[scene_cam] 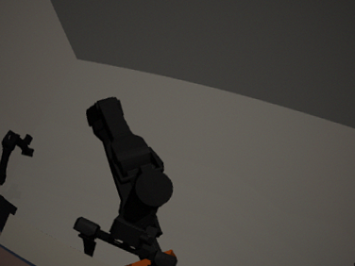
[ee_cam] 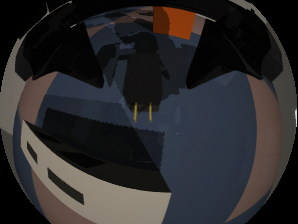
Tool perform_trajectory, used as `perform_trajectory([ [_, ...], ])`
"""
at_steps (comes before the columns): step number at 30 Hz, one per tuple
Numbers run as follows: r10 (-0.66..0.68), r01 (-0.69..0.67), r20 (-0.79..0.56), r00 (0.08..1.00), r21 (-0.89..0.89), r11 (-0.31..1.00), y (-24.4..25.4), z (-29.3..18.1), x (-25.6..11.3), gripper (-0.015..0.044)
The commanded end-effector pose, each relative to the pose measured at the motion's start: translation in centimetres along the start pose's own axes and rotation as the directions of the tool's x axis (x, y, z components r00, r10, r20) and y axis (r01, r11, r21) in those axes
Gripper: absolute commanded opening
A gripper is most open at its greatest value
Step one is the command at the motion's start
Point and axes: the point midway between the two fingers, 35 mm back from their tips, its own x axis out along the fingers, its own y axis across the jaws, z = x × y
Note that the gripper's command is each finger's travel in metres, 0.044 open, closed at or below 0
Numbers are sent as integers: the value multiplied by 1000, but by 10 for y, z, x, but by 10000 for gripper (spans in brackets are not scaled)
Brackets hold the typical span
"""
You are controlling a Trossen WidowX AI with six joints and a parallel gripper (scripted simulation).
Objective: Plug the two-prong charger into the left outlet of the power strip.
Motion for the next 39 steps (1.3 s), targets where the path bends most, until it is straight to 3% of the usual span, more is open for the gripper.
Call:
perform_trajectory([
  [1, -4, 4, -10, 1000, -8, 1000, 0, -2, 8, 440],
  [8, -5, 5, -10, 1000, -8, 1000, 0, -2, 14, 440],
  [20, -2, 2, -3, 1000, 0, 1000, 0, -1, 11, 125],
  [26, -2, 2, -3, 1000, 0, 1000, 0, -1, 11, 85],
  [29, -1, 1, -3, 1000, -1, 1000, 0, -1, 7, 6],
  [39, 0, 0, -7, 1000, -7, 1000, 2, -4, -31, 0],
])
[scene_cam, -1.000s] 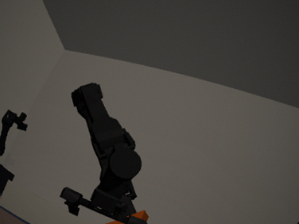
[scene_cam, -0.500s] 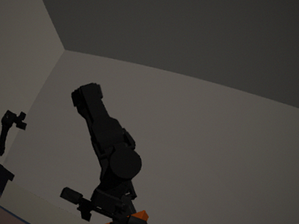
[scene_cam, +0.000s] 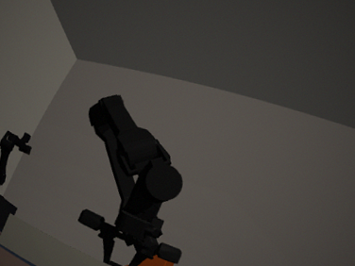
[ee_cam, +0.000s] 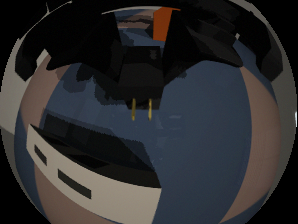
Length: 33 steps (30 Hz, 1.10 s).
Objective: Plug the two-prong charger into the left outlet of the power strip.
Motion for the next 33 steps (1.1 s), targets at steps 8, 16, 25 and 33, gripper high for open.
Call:
perform_trajectory([
  [8, 1, -2, 5, 1000, 9, 1000, 0, -5, -26, 0],
  [16, 8, -8, 8, 1000, 36, 999, -8, -6, -16, 0],
  [25, 11, -12, 11, 1000, 70, 997, -18, -9, -3, 0],
  [33, 11, -12, 11, 1000, 101, 995, -27, -12, 8, 0],
])
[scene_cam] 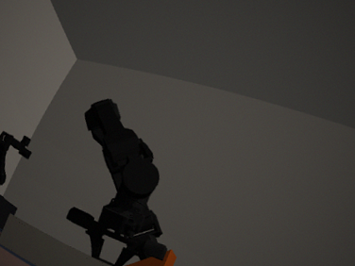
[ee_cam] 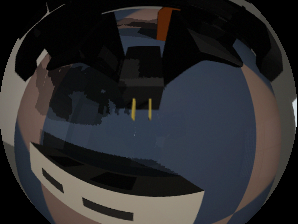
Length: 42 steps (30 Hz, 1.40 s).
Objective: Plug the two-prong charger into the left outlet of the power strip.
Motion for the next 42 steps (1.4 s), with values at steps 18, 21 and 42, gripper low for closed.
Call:
perform_trajectory([
  [18, -5, 4, 5, 1000, 38, 999, -13, 11, 9, 0],
  [21, -5, 5, 6, 1000, 40, 999, -14, 15, 9, 0],
  [42, -7, 7, 6, 1000, 56, 998, -20, 42, 13, 0],
])
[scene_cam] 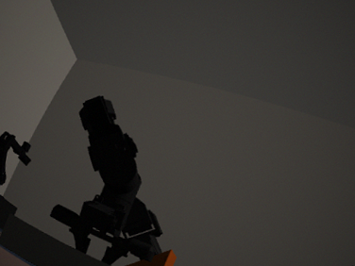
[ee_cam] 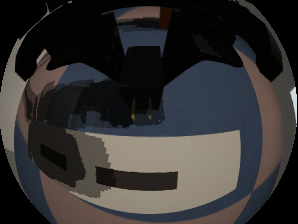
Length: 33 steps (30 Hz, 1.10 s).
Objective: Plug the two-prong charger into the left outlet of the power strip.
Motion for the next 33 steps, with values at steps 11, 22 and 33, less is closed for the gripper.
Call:
perform_trajectory([
  [11, -4, 4, -3, 1000, -3, 1000, 0, 6, 2, 0],
  [22, -4, 4, -3, 1000, -2, 1000, 0, 8, 2, 0],
  [33, -4, 4, -3, 1000, -2, 1000, 0, 11, 2, 0],
])
